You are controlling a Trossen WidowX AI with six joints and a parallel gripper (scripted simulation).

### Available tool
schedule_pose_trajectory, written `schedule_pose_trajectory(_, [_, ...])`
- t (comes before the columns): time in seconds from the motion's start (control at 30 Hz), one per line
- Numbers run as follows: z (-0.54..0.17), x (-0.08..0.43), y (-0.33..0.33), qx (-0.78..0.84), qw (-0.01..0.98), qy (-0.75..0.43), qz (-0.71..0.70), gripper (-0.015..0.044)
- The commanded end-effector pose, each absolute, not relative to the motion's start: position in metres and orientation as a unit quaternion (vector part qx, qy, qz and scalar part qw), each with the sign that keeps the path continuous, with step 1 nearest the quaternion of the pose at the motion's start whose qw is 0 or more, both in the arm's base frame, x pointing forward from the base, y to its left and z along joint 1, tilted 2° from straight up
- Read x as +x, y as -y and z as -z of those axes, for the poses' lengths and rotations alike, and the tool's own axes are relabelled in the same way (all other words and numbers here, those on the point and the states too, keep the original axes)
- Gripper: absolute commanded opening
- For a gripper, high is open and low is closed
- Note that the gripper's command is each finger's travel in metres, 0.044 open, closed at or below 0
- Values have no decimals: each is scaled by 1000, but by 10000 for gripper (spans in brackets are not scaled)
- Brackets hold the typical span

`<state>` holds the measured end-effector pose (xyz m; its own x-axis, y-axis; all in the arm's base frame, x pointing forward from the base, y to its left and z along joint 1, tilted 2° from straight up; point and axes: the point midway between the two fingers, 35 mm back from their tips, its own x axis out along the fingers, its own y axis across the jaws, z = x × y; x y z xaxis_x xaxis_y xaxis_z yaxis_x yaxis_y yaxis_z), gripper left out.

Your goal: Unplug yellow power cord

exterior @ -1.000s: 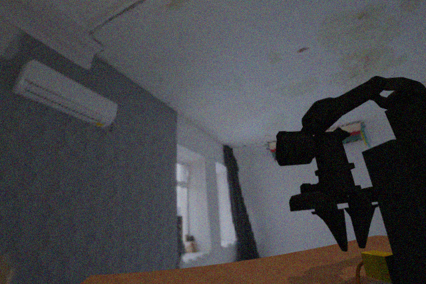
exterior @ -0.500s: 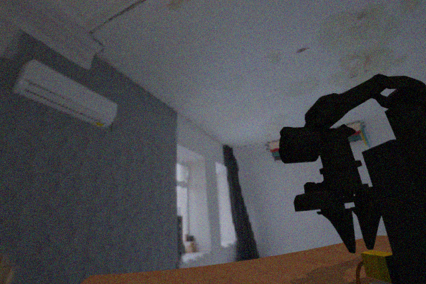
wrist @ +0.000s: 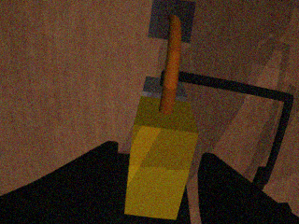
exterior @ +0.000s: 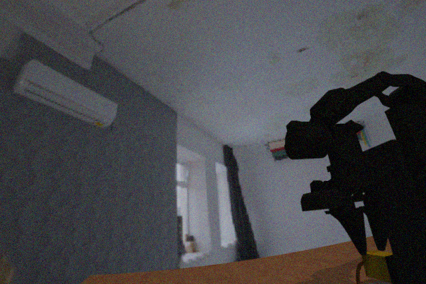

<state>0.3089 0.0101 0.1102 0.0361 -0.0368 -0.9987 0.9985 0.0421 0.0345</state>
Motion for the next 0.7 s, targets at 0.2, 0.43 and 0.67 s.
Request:
schedule_pose_trajectory(0.2, [-99,309,-10,489,527,-490,493,160])
schedule_pose_trajectory(0.43, [-100,309,-10,489,528,-491,490,81])
schedule_pose_trajectory(0.67, [-100,309,-10,489,528,-491,490,15])
